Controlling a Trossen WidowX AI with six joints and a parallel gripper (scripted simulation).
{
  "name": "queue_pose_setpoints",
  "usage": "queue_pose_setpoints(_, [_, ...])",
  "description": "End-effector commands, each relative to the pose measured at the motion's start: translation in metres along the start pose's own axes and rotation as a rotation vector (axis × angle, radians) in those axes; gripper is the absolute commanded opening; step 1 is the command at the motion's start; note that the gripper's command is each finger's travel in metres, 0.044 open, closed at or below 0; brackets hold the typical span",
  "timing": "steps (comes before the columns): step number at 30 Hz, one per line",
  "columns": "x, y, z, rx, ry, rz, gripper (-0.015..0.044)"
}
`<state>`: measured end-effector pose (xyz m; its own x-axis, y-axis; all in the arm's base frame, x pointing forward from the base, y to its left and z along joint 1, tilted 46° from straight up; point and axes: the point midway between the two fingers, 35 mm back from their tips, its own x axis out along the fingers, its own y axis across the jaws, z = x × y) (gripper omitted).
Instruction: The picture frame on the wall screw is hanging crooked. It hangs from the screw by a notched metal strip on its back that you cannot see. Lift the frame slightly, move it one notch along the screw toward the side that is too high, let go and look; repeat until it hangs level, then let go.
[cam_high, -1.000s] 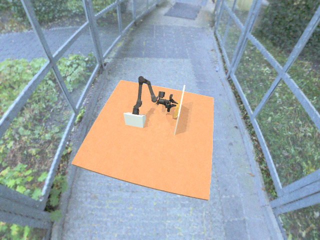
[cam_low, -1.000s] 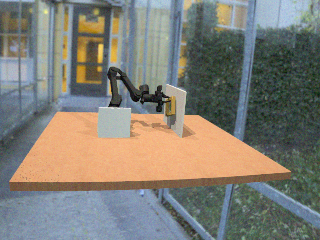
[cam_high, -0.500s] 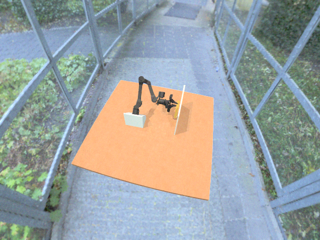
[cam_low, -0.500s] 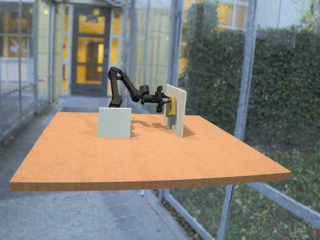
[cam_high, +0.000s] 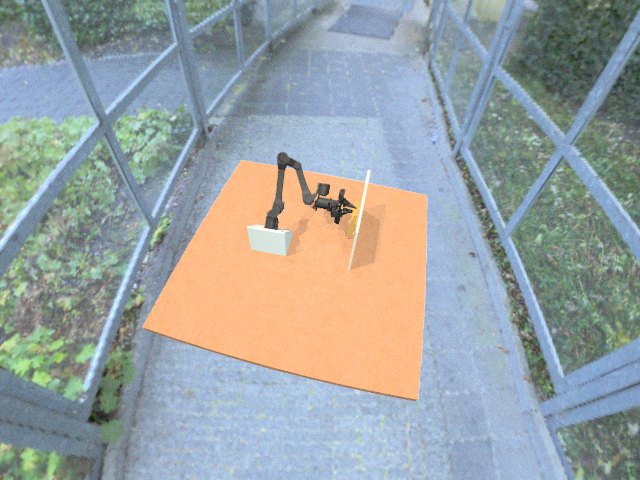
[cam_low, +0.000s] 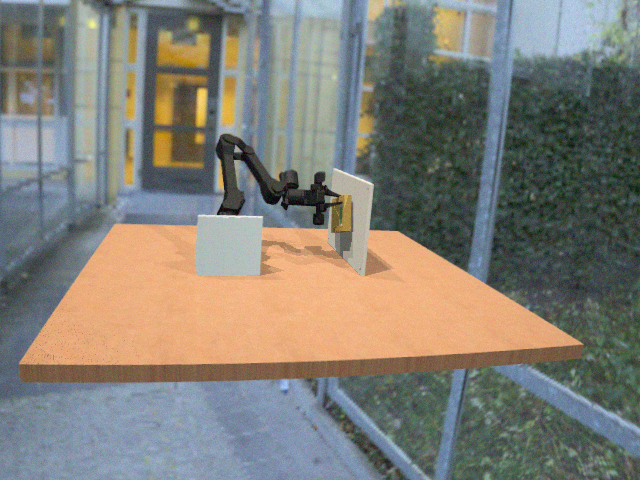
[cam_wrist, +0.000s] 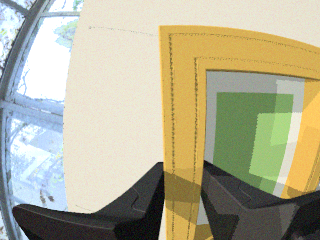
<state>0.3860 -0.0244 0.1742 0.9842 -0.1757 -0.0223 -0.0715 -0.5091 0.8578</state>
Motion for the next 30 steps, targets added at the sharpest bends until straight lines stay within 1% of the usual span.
queue_pose_setpoints(1, [-0.0001, -0.0002, -0.0001, 0.026, 0.001, 0.002, 0.0])
queue_pose_setpoints(30, [-0.0001, -0.001, 0.0004, 0.173, 0.003, 0.003, 0.0])
